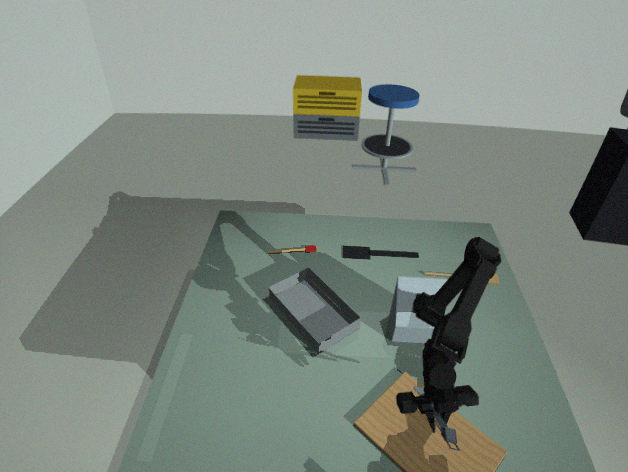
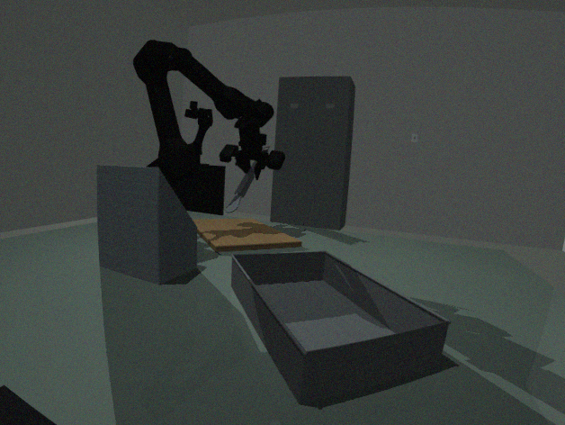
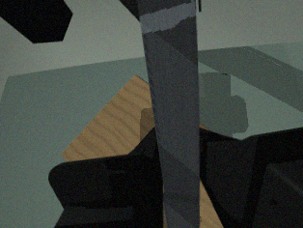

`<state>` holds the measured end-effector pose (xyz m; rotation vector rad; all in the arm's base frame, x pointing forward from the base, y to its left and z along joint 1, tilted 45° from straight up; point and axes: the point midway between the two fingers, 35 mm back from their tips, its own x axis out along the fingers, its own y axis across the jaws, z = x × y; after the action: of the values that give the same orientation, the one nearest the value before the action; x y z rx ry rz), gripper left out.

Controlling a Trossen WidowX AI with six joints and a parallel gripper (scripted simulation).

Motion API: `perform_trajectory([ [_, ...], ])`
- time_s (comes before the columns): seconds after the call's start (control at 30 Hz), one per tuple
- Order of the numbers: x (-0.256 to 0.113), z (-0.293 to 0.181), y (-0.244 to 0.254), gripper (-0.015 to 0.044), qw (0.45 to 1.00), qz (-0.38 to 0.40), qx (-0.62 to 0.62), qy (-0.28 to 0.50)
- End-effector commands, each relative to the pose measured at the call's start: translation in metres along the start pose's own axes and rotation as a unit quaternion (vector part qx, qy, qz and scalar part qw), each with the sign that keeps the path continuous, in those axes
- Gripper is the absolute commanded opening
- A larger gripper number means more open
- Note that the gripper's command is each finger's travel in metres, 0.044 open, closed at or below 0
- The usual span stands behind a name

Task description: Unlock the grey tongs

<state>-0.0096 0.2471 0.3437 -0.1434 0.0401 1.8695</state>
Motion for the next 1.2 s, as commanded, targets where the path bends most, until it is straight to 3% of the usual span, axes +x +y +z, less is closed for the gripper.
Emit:
perform_trajectory([
  [0.0,0.004,0.006,0.0,-0.015,1.0,-0.007,-0.005,0.027],
  [0.93,0.025,-0.021,0.017,-0.015,0.95,-0.011,-0.087,0.299],
  [1.17,0.025,-0.022,0.019,-0.015,0.945,-0.01,-0.097,0.314],
])
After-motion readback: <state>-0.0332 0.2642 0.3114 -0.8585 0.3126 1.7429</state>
